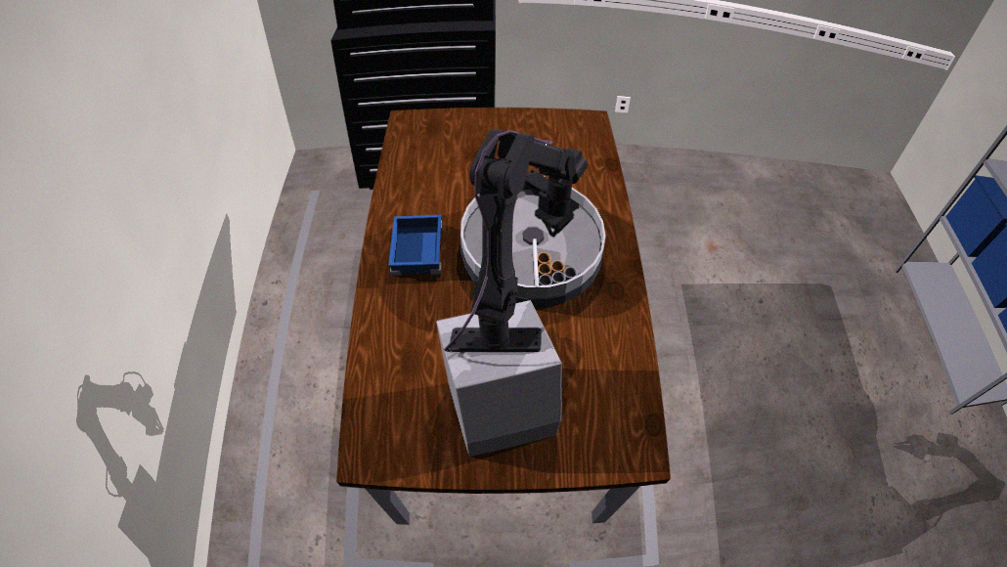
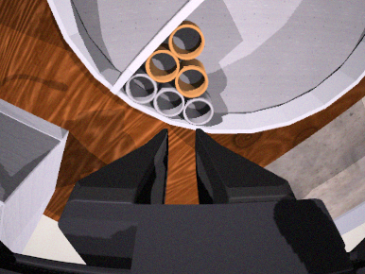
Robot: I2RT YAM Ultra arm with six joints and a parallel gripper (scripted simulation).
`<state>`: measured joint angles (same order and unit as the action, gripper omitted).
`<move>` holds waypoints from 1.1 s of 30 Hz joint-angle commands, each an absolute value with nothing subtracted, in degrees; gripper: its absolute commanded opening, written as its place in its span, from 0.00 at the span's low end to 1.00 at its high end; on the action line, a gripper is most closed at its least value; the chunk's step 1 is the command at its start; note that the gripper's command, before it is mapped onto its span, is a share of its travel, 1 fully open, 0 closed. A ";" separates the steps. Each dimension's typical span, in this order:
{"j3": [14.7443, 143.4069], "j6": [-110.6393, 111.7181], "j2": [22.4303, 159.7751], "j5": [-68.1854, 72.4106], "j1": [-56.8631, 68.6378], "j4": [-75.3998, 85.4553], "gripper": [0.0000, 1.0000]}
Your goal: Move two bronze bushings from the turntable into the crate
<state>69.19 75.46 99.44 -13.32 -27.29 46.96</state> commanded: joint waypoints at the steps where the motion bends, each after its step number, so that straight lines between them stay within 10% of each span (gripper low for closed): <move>1: 70.69 76.09 97.81 -14.07 -27.51 47.02 0.19; 33: 66.03 76.14 104.96 -14.03 -27.48 39.08 0.15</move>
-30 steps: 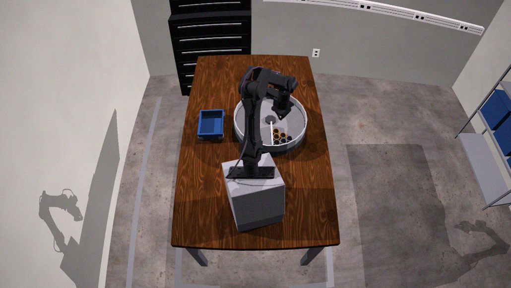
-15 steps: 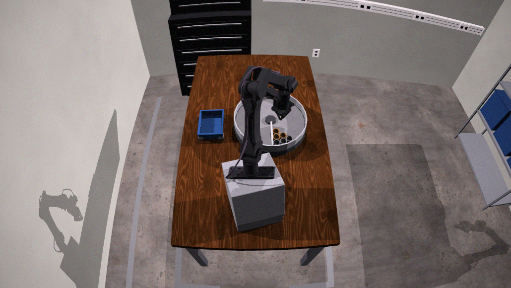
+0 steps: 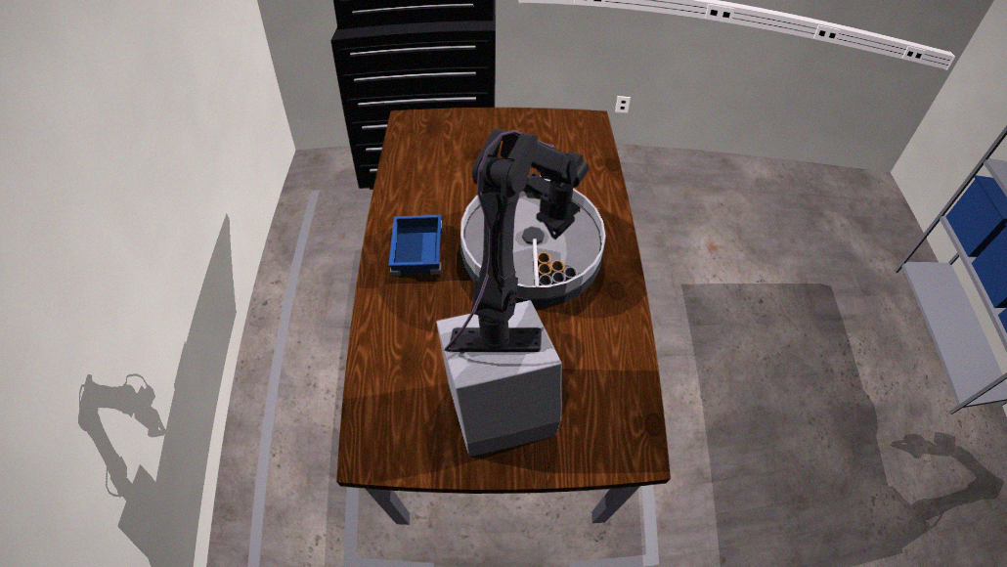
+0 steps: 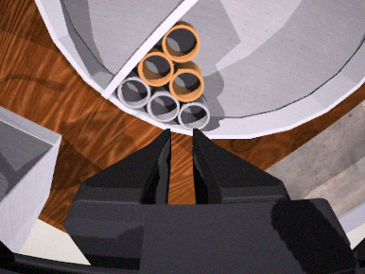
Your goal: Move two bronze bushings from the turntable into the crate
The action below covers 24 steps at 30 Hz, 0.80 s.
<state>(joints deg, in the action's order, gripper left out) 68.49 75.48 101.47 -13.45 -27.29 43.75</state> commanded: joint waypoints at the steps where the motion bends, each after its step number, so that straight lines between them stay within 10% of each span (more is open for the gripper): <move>1: 65.90 76.09 106.12 -13.95 -27.44 37.79 0.15; 24: 69.58 75.71 116.23 -13.89 -27.09 29.17 0.15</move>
